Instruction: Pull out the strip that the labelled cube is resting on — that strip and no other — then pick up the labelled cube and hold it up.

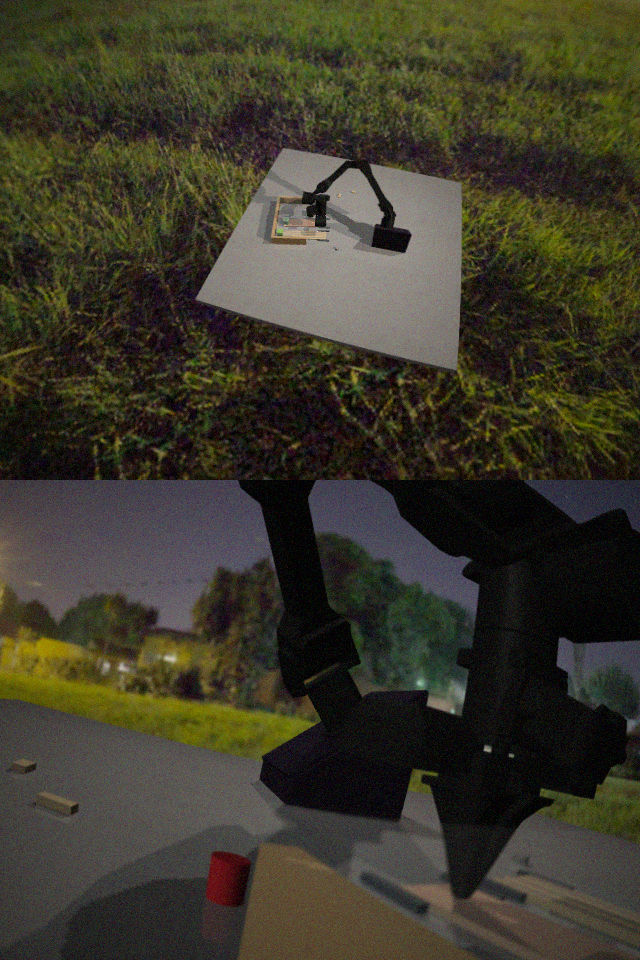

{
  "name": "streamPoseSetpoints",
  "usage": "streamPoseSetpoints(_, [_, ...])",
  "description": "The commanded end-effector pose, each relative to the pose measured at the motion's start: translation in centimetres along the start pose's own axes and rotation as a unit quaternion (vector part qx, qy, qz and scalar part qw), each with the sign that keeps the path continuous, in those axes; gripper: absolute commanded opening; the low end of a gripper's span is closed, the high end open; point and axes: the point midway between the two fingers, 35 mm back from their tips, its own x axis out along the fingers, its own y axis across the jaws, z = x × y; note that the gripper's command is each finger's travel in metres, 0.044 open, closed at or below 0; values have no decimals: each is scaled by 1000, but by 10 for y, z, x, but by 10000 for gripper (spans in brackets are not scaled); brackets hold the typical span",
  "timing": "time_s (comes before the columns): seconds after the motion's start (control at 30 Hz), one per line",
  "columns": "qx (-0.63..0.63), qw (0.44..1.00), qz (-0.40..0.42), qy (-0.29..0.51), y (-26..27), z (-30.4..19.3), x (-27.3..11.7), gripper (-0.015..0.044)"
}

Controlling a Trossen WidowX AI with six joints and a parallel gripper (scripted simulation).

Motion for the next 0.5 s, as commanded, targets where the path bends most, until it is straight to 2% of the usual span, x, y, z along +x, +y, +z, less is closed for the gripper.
streamPoseSetpoints(0.0, [1,1000,-2,2,-1,0,3,0])
streamPoseSetpoints(0.47, [0,1000,-2,3,0,-11,4,0])
